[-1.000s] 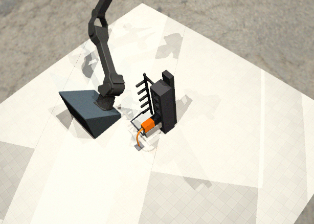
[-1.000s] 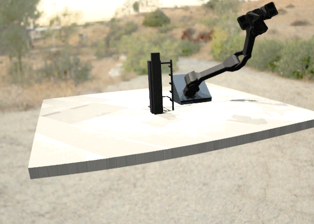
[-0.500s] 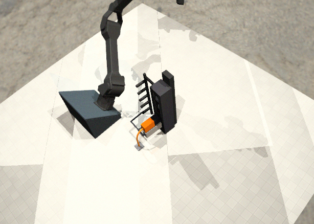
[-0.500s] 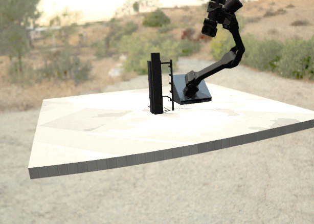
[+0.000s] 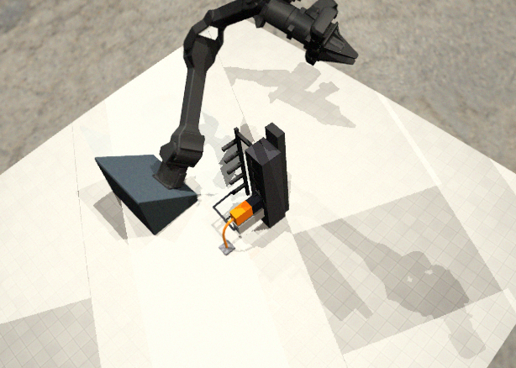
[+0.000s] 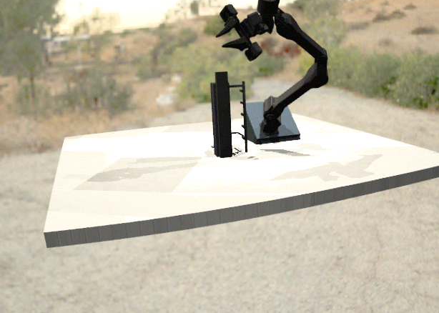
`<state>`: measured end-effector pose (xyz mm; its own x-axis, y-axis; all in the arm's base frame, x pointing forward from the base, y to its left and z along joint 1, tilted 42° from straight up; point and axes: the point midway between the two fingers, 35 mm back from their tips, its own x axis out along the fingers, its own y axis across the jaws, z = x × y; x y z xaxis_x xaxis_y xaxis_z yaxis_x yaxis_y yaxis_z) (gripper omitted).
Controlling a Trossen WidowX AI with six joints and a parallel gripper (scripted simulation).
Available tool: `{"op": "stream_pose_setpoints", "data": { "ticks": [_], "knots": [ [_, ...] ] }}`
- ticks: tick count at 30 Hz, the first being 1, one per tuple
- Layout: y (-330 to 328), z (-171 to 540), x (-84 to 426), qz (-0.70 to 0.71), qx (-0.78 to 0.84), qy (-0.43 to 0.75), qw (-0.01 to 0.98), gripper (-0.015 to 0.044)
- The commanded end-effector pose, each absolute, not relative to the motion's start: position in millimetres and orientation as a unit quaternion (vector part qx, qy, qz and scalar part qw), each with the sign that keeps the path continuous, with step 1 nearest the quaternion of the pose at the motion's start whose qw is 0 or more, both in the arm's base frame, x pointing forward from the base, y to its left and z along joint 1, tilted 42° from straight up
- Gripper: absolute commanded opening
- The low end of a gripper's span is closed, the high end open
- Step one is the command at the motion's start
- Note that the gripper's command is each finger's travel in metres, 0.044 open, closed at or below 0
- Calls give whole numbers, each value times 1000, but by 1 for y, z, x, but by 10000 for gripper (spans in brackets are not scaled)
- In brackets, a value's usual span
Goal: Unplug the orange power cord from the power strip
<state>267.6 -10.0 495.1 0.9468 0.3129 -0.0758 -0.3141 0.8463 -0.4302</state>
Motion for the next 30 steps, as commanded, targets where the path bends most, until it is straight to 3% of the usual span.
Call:
{"op": "stream_pose_setpoints", "data": {
  "ticks": [1,10,17,22,24,30],
  "knots": [
    [-38,444,298,147,-96,100,979,160],
    [-90,309,333,65,209,317,923,160],
    [-112,198,321,-54,430,465,772,160],
    [-114,157,305,-113,508,514,682,160],
    [-112,140,293,-146,550,535,624,160],
    [-91,79,231,-309,680,595,296,160]
  ]
}}
